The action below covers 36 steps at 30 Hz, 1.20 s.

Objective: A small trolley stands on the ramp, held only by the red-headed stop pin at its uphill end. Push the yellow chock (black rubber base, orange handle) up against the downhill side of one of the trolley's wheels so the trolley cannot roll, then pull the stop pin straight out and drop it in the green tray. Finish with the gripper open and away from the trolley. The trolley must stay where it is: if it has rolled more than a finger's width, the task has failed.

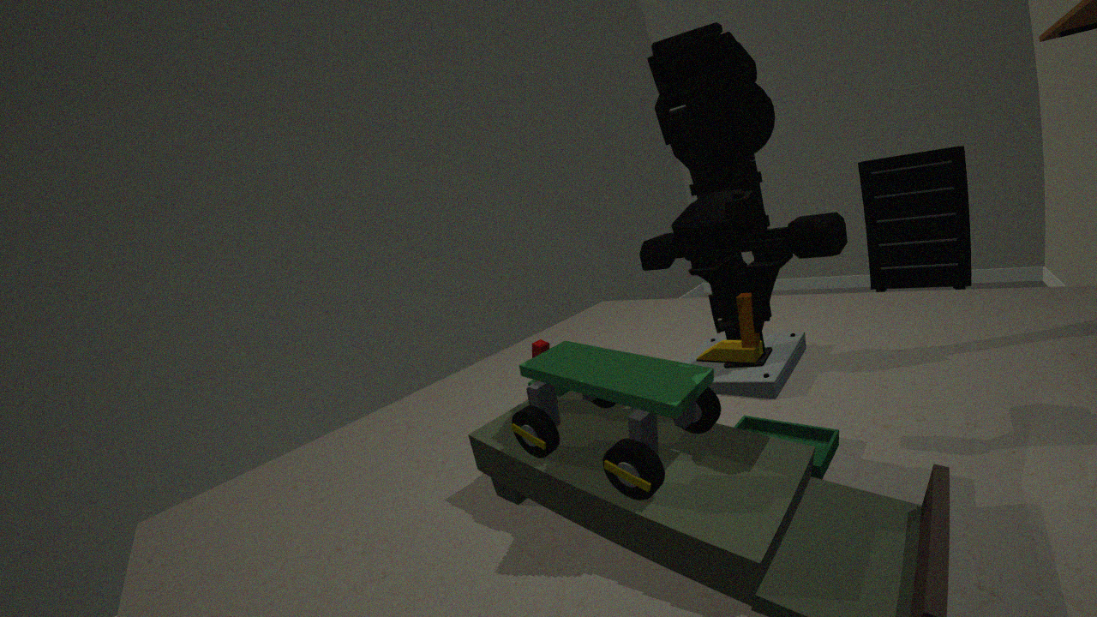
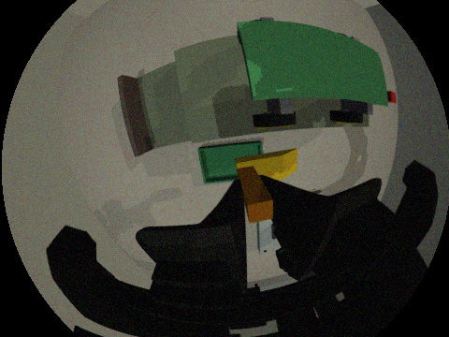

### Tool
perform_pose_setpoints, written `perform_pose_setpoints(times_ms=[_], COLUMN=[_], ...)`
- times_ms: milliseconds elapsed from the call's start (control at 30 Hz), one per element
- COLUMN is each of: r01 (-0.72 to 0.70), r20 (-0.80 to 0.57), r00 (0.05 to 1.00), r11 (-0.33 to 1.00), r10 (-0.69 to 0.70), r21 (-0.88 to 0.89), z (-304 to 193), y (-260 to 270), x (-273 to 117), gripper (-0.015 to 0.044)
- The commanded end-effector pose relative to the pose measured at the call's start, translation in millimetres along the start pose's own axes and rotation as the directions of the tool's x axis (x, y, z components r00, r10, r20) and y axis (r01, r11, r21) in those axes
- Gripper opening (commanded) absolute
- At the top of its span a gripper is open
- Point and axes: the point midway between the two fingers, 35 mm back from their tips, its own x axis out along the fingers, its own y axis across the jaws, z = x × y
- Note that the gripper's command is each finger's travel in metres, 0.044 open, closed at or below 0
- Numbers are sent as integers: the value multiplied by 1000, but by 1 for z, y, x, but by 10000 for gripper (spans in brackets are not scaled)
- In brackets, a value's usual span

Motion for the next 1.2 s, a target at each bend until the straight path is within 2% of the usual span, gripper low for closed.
perform_pose_setpoints(times_ms=[0, 333, 567, 1167], r01=[-2, -5, 105, 109], r20=[3, 3, 3, 5], r00=[1000, 1000, 995, 994], r11=[1000, 1000, 995, 994], r10=[2, 5, -105, -109], r21=[3, 3, 3, 4], z=[3, 11, 11, 41], y=[17, 57, 62, 64], x=[1, 3, 3, 10], gripper=[0, 0, 0, 0])
